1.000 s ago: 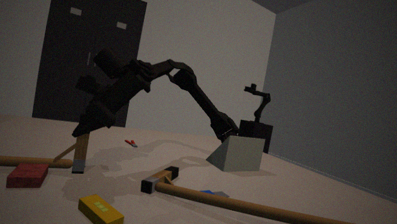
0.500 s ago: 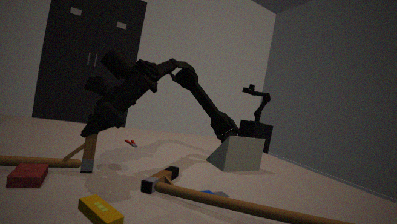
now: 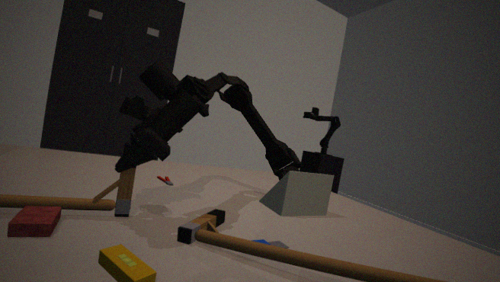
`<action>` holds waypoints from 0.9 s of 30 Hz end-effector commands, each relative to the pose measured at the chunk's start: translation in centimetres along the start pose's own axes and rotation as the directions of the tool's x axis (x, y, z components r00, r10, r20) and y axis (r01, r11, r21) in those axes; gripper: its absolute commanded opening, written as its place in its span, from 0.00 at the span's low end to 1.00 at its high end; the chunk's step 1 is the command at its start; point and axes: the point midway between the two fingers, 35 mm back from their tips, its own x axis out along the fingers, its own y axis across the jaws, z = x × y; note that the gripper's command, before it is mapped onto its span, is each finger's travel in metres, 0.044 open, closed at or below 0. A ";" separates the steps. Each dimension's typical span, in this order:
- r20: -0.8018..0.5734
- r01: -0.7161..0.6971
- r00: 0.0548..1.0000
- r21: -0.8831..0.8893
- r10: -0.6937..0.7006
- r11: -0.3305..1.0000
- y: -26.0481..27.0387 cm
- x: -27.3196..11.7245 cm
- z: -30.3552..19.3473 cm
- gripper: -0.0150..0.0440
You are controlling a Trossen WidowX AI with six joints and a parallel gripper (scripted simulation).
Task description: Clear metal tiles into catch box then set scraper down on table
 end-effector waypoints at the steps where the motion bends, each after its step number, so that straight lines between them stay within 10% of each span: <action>1: 0.009 -0.007 1.000 0.001 0.007 1.000 0.4 -0.8 -0.3 0.25; 27: 0.008 -0.011 1.000 0.000 0.011 1.000 0.9 -3.6 -3.4 0.25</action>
